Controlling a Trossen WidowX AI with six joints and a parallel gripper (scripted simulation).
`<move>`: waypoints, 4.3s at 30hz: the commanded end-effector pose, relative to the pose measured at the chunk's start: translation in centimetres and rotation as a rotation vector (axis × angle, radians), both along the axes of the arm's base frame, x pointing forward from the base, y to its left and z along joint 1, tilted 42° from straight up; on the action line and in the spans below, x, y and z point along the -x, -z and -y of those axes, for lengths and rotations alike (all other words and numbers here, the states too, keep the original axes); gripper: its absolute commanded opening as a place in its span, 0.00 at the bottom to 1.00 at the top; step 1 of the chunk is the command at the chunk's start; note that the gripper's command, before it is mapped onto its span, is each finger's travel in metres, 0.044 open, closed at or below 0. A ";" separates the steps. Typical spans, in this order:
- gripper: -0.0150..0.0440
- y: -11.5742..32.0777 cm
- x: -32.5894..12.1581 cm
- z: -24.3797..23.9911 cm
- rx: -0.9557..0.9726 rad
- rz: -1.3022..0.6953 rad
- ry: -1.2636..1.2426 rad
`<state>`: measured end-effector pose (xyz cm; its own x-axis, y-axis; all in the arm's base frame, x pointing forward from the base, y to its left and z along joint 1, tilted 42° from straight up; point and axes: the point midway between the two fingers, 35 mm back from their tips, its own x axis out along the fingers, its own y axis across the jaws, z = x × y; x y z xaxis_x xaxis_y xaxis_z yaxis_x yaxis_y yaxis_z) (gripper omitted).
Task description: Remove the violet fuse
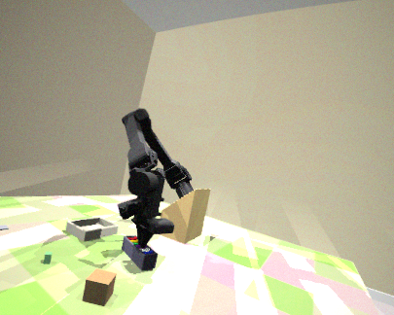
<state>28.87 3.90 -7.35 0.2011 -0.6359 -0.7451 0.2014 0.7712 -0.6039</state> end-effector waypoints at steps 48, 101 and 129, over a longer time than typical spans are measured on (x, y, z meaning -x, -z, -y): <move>0.25 -1.8 0.4 -1.7 -0.002 0.002 -0.001; 0.25 -10.2 -1.8 2.2 -0.032 -0.009 -0.003; 0.25 -19.1 -1.1 13.5 0.009 0.005 -0.002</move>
<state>29.96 -9.33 11.91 0.2065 -0.6430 -0.7375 0.2072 0.7654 -0.6093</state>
